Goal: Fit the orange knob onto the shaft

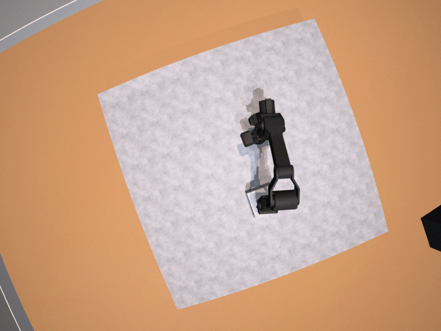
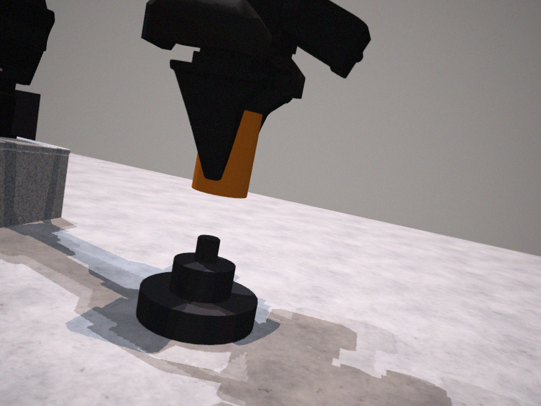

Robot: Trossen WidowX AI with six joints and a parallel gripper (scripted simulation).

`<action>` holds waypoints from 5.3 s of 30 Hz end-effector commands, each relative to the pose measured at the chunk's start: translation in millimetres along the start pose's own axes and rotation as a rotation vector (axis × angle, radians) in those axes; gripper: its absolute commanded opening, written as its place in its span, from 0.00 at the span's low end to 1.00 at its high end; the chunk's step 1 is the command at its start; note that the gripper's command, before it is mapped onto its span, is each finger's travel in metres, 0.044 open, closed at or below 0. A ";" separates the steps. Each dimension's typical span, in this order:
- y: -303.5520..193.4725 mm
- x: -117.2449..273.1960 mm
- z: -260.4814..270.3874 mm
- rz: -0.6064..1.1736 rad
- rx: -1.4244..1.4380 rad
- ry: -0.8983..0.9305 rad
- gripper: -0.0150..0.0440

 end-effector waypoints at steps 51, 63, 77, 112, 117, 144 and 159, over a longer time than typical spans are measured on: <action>-2.1 -28.6 -14.2 -0.002 0.002 0.005 0.25; 1.0 -26.3 -15.6 -0.003 0.211 0.004 0.25; -1.3 -29.5 -14.4 -0.003 0.211 0.005 0.25; -0.5 -30.3 -14.7 -0.003 0.421 0.004 0.25; -0.5 -28.5 -14.7 -0.003 0.546 0.004 0.25; -0.6 -29.5 -14.5 -0.004 0.685 0.004 0.25; -0.3 -29.9 -14.6 -0.004 0.840 0.004 0.25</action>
Point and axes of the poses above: the point midway between the two fingers, 35 mm back from their tips, its own x axis back along the fingers, its own z axis across the jaws, y = z × x, the point moved 3 cm from there along x, back along the fingers, and after that the axes turned 13 degrees about x, right-handed, at the moved point
